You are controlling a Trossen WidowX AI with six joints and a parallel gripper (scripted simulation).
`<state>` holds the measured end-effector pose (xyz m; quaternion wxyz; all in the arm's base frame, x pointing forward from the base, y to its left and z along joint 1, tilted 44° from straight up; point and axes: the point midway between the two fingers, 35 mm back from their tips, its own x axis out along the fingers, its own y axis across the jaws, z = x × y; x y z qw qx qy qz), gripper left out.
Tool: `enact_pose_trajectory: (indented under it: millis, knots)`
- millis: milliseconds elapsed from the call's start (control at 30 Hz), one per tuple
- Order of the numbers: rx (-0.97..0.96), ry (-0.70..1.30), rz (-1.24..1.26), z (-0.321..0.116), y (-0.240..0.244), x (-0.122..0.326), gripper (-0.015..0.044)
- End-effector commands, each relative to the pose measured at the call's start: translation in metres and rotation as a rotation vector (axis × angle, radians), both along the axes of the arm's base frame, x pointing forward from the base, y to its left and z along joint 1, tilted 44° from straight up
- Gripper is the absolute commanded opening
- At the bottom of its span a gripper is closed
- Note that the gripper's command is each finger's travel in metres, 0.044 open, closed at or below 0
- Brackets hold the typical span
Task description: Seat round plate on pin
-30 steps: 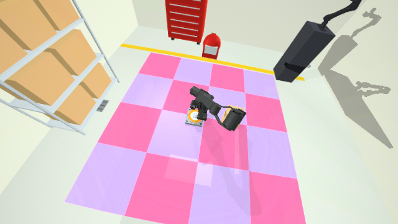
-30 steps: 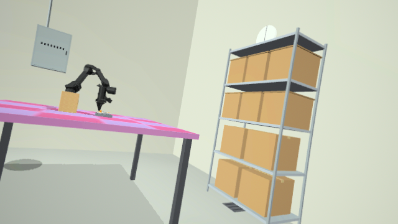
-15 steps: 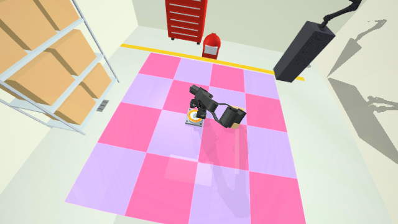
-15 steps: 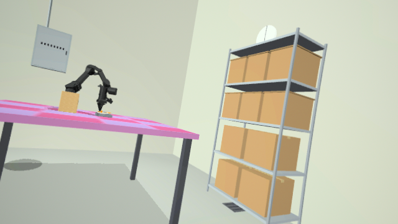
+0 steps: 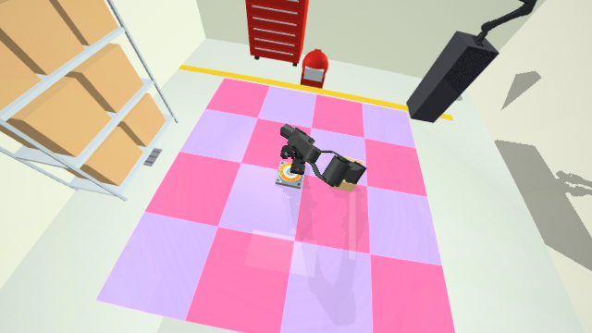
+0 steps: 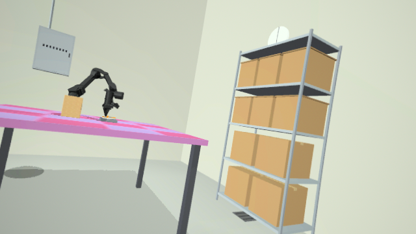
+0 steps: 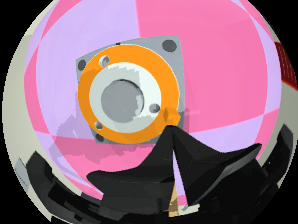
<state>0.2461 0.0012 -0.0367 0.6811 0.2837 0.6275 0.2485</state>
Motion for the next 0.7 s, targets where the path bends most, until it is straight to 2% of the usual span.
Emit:
enact_pose_trajectory:
  millis: [0,667]
  knots:
    - [-0.006,-0.008,0.005,-0.003,-0.003,0.007,0.0000]
    - [-0.006,-0.009,0.005,-0.005,-0.008,0.026,0.0000]
